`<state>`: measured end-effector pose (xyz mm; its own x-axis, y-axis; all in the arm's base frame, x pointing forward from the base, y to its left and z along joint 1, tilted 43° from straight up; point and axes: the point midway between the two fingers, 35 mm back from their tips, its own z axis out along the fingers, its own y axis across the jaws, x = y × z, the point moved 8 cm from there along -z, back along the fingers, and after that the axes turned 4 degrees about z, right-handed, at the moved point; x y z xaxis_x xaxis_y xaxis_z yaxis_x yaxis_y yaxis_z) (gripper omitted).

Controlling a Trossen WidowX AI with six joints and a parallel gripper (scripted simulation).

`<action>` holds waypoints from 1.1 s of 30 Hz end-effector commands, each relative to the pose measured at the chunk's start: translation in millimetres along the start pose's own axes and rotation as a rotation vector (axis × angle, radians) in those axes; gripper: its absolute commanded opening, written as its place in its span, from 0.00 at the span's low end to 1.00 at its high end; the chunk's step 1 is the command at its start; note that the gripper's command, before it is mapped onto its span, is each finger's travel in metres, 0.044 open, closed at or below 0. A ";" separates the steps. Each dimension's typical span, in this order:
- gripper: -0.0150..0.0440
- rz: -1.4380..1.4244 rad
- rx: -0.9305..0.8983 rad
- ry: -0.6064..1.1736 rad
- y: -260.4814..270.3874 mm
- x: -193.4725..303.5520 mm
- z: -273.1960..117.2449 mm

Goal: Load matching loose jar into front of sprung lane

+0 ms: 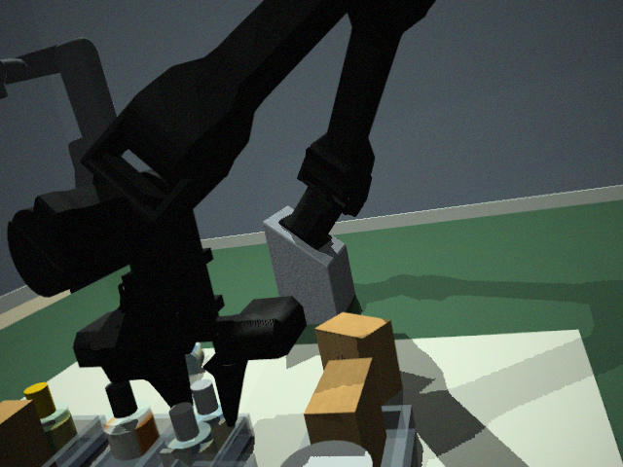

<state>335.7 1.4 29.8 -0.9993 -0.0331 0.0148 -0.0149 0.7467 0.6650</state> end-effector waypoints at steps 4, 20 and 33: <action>0.25 -0.010 -0.011 -0.006 -1.4 2.2 0.0; 0.43 -0.010 -0.011 -0.006 -1.4 1.3 0.0; 0.72 -0.010 -0.010 -0.006 -1.7 1.2 -7.6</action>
<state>333.7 -1.0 29.8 -0.9993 -0.0359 0.0083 -0.0210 0.7398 0.6725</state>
